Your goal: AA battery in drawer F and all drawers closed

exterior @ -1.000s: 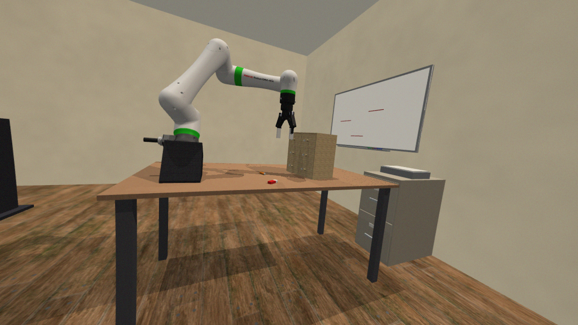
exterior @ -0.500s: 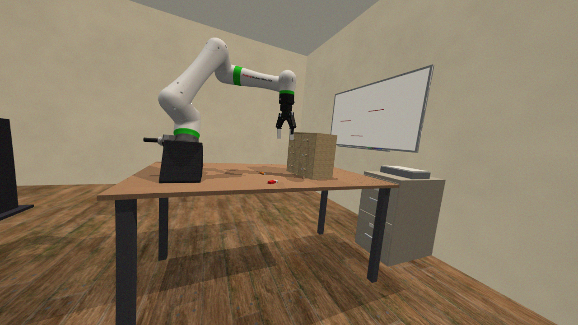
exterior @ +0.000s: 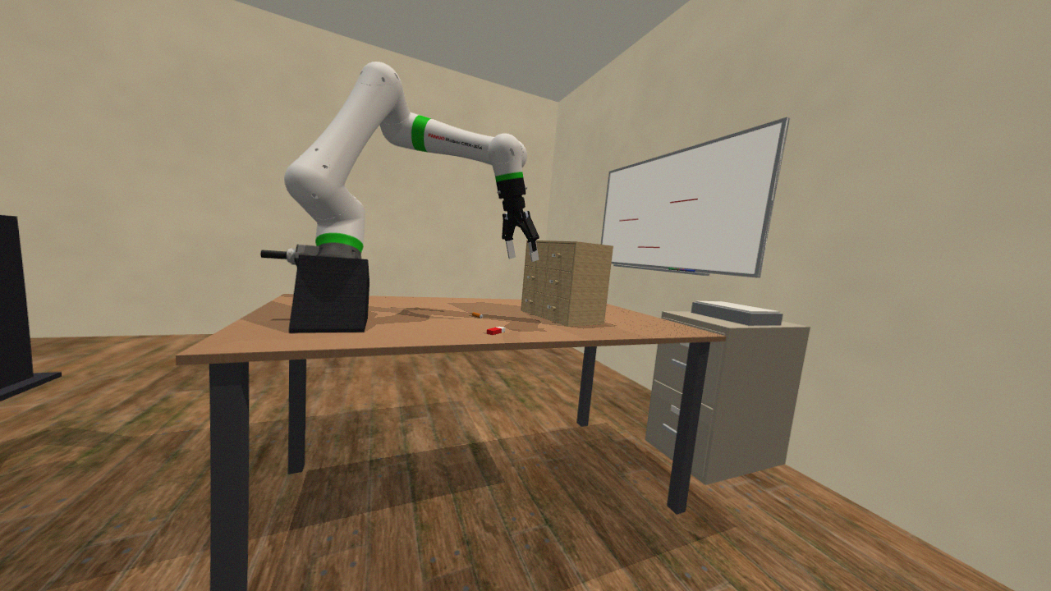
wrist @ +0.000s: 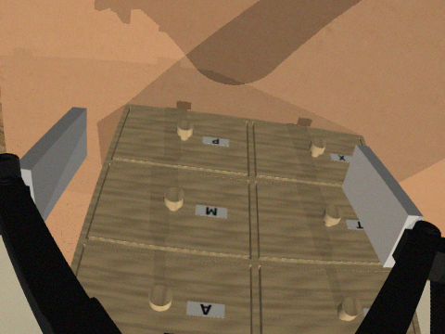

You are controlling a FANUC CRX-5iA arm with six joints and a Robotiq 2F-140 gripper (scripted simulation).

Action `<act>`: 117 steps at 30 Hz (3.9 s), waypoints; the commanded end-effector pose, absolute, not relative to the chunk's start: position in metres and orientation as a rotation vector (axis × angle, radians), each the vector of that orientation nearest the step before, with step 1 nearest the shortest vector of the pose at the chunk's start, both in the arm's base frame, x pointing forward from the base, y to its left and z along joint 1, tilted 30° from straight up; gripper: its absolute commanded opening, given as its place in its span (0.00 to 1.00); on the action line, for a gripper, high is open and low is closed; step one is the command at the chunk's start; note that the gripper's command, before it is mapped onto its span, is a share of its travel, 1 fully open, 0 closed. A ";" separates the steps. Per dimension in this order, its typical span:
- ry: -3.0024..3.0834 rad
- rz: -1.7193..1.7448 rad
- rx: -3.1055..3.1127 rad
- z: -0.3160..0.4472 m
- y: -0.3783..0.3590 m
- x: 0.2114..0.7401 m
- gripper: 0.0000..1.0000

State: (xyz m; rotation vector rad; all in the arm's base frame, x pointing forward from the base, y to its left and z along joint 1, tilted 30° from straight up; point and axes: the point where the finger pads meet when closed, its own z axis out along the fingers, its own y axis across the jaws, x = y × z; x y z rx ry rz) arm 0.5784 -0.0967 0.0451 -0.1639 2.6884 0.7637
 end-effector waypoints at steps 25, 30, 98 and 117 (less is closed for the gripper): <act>2.040 0.669 0.079 0.003 -0.058 0.634 1.00; 1.956 0.656 0.106 -0.002 -0.053 0.641 1.00; 1.806 0.628 0.153 -0.032 -0.033 0.654 1.00; 1.806 0.628 0.153 -0.032 -0.033 0.654 1.00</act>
